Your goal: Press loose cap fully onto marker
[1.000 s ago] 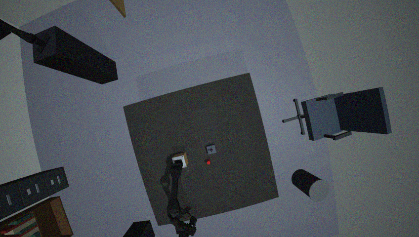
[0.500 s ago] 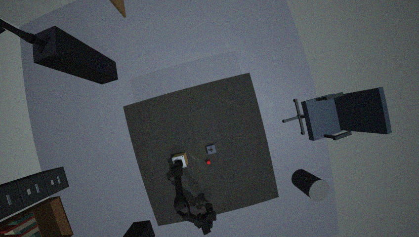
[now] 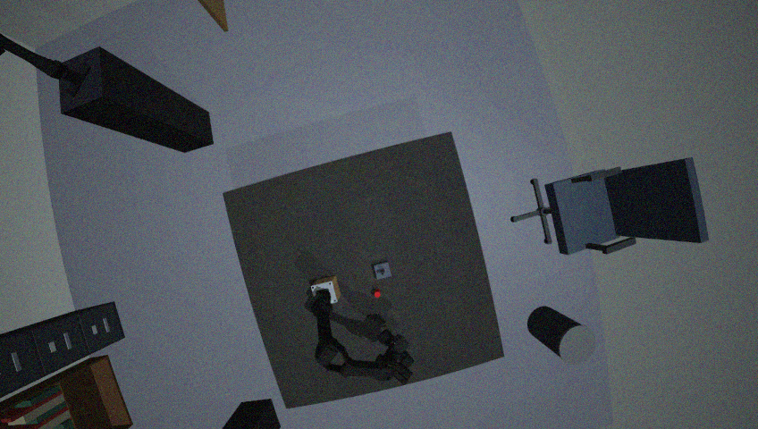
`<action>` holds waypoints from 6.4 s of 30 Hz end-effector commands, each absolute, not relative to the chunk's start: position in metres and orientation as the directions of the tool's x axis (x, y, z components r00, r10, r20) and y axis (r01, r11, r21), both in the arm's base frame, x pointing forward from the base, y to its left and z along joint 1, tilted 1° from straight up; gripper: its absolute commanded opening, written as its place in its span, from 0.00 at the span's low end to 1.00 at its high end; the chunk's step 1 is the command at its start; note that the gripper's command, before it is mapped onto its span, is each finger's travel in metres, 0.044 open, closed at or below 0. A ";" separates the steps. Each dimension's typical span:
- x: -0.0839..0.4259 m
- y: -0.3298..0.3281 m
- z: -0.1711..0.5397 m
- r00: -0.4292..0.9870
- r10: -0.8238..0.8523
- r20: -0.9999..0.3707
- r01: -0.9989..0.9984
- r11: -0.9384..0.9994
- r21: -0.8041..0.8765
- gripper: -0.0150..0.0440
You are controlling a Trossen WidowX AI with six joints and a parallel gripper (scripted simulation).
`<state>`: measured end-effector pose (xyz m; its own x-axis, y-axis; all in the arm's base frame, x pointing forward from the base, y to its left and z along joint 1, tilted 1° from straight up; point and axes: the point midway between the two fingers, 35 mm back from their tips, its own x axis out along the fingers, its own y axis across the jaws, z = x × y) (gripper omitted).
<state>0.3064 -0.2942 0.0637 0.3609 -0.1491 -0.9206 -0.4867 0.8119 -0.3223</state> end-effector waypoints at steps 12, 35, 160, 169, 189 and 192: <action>0.262 -0.069 0.055 0.039 0.001 -0.999 -0.989 0.141 -0.038 0.68; 0.260 -0.069 0.004 0.034 0.001 -0.999 -0.991 0.130 -0.034 0.68; 0.309 0.043 0.074 0.040 0.012 -0.999 -0.991 0.131 -0.038 0.25; 0.309 0.043 0.065 0.040 0.012 -0.999 -0.991 0.131 -0.038 0.25; 0.311 0.043 0.032 0.040 0.012 -0.999 -0.991 0.131 -0.038 0.25; 0.311 0.043 0.027 0.039 0.012 -0.999 -0.991 0.131 -0.038 0.25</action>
<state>0.3116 0.0441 0.0430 0.0489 0.0175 -0.9987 -0.9908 0.1268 -0.0463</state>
